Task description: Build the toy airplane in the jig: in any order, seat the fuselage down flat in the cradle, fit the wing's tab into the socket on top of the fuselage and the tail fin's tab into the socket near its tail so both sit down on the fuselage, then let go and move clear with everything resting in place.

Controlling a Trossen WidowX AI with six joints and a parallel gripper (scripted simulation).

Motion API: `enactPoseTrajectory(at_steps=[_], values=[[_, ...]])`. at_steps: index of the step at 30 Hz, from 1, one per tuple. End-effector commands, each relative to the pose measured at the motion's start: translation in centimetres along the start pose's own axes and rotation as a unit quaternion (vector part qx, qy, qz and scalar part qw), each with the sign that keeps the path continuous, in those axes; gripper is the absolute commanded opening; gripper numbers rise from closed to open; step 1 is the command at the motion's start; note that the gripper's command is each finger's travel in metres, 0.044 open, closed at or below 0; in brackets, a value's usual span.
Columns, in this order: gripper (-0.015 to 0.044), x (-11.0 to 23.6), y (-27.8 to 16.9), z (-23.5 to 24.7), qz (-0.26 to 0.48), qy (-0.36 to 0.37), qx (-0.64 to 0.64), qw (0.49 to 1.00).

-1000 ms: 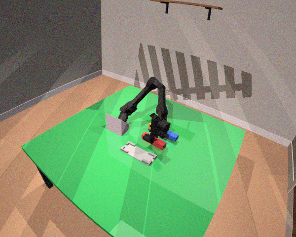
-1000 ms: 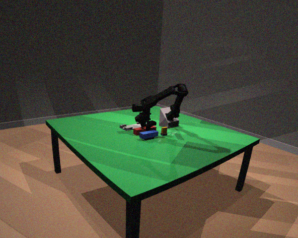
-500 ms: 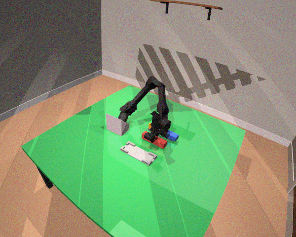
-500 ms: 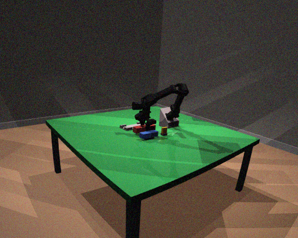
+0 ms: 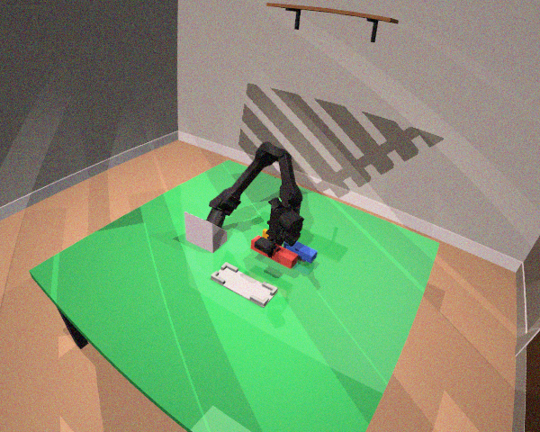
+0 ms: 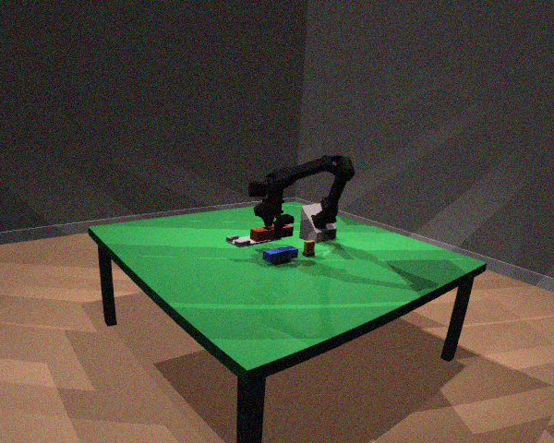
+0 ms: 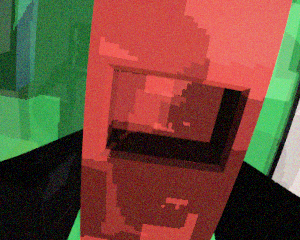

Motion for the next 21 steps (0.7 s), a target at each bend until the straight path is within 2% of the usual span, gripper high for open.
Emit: enactPoseTrajectory(at_steps=[1, 21], values=[[0.0, 1.6, 0.1, -0.1, -0.002, 0.0, -0.001, 1.0], [0.0, 7.1, -0.7, -0.2, 0.005, 0.012, -0.013, 1.0]])
Point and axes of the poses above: the point midway between the two fingers, 35 mm back from their tips, its own x axis back along the fingers, its own z axis across the jaws, y = z × x, the point moved 7 cm from there along x, back along the fingers, and after that the axes turned 8 degrees about -x, right-handed, at the moved point
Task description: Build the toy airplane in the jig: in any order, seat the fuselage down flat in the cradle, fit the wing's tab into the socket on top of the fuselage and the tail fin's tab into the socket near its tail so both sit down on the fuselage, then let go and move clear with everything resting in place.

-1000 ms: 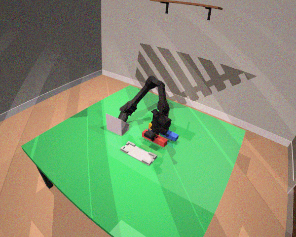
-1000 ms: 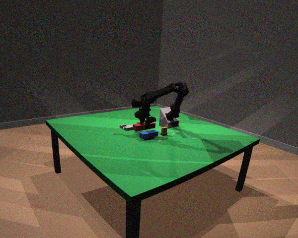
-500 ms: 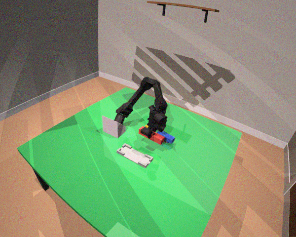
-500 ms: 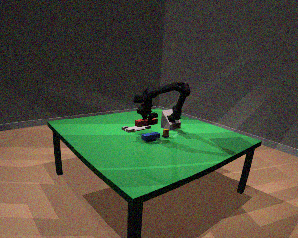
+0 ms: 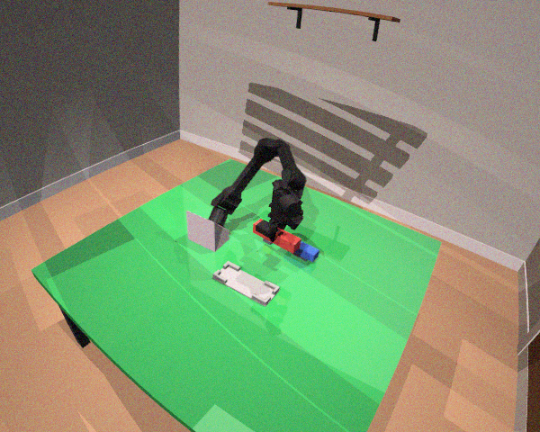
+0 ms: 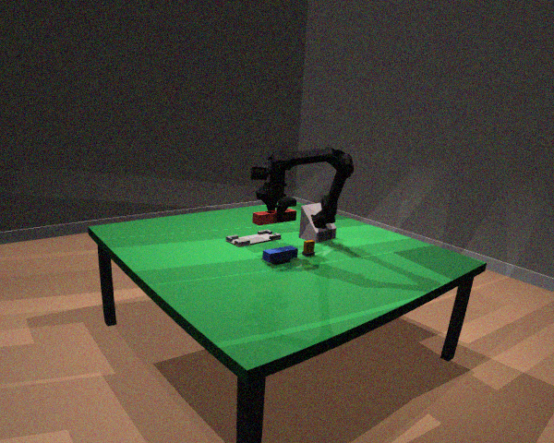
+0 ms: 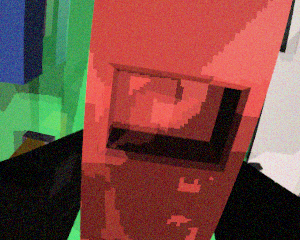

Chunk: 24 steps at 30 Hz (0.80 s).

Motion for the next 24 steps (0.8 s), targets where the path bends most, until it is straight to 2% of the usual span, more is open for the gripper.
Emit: enactPoseTrajectory(at_steps=[1, 24], values=[[0.0, 0.7, -0.1, 0.0, -0.001, 0.0, 0.001, 1.0], [0.0, -1.6, 1.6, -6.7, -0.002, -0.003, 0.018, 1.0]])
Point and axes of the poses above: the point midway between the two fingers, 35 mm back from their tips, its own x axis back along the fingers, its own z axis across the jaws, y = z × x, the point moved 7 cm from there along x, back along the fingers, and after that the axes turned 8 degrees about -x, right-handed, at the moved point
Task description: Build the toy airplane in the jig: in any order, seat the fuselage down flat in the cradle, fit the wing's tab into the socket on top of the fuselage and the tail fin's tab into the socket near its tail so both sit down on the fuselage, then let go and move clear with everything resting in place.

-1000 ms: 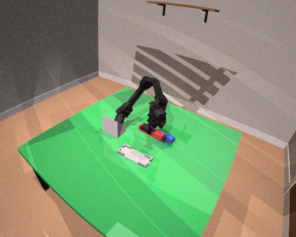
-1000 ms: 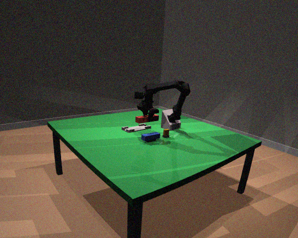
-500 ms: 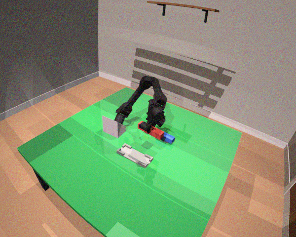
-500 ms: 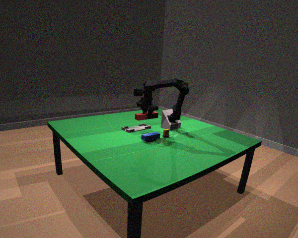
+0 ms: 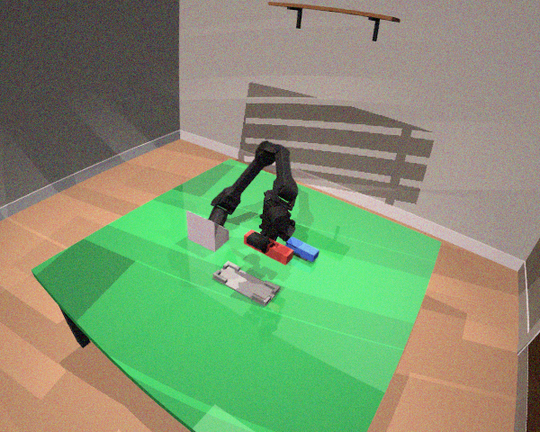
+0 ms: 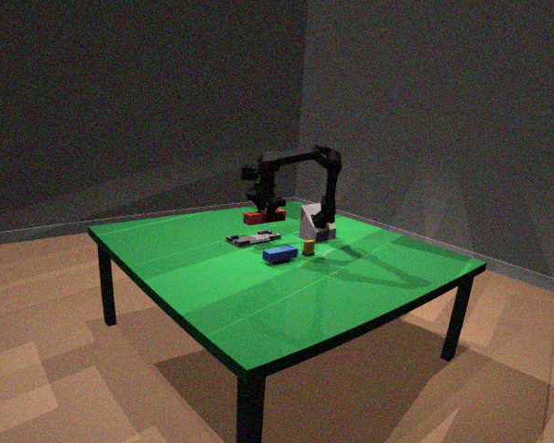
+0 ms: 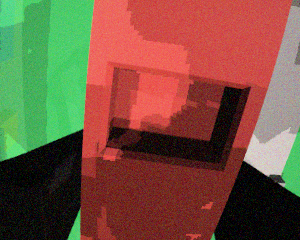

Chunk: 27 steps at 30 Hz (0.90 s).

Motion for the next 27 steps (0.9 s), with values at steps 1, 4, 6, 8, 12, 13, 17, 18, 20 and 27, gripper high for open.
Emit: enactPoseTrajectory(at_steps=[1, 4, 6, 8, 12, 13, 17, 18, 20, 27], values=[[0.0, -0.4, 0.2, -1.5, -0.003, -0.002, 0.005, 1.0], [0.0, -0.8, 0.3, -2.4, -0.003, -0.003, 0.007, 1.0], [0.0, -1.0, 0.3, -3.0, -0.003, -0.003, 0.009, 1.0], [0.0, -1.3, 0.3, -3.6, -0.003, -0.003, 0.01, 1.0], [0.0, -1.8, 0.4, -4.8, -0.003, -0.003, 0.014, 1.0], [0.0, -1.9, 0.4, -5.1, -0.003, -0.003, 0.014, 1.0], [0.0, -2.5, 0.3, -6.3, -0.003, -0.003, 0.018, 1.0], [0.0, -2.7, 0.3, -6.6, -0.003, -0.003, 0.018, 1.0], [0.0, -3.0, 0.3, -7.2, -0.003, -0.003, 0.02, 1.0], [0.0, -4.0, 0.1, -9.2, -0.003, -0.003, 0.026, 1.0]])
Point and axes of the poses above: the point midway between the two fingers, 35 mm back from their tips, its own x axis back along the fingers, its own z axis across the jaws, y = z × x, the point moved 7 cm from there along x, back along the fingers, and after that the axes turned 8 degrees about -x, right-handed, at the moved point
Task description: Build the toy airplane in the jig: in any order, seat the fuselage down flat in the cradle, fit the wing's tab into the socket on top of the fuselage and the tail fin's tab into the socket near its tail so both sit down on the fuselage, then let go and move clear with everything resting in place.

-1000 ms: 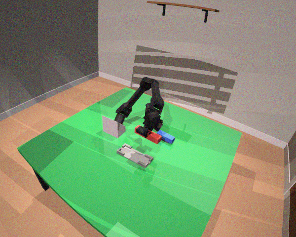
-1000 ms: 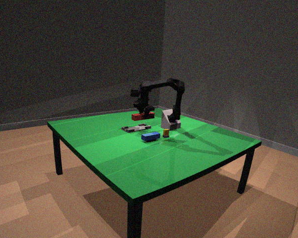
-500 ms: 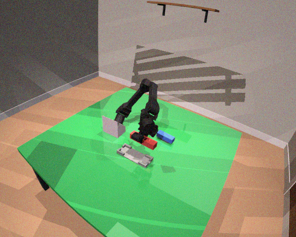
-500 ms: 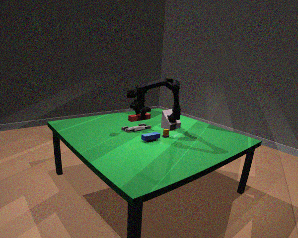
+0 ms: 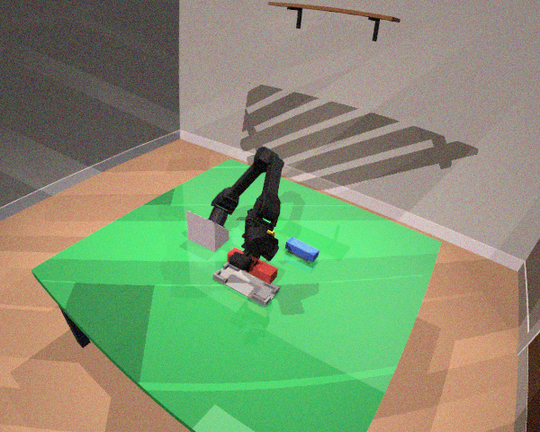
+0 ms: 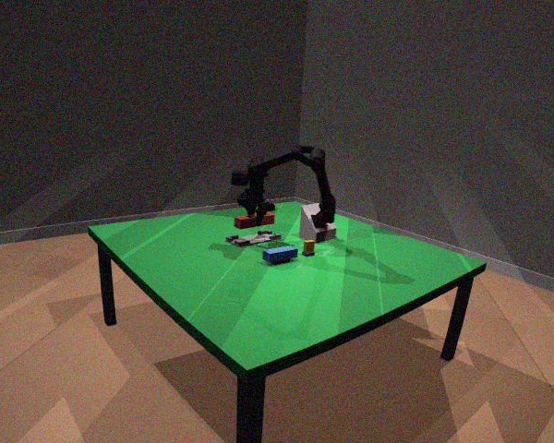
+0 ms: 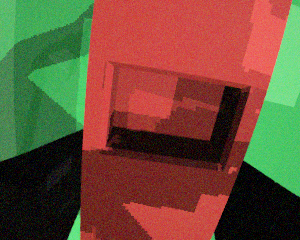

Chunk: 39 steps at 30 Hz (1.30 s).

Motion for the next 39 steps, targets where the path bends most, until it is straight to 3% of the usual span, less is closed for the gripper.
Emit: enactPoseTrajectory(at_steps=[1, 5, 13, 39], values=[[0.0, -0.58, -0.22, -1.4, -0.002, -0.002, 0.005, 1.0], [0.0, -0.99, -0.36, -2.1, -0.002, -0.002, 0.007, 1.0], [0.0195, -0.98, -0.35, -2.1, -0.002, -0.002, 0.007, 1.0], [0.0195, -1.22, -0.34, -2.11, -0.002, -0.002, 0.007, 1.0]])
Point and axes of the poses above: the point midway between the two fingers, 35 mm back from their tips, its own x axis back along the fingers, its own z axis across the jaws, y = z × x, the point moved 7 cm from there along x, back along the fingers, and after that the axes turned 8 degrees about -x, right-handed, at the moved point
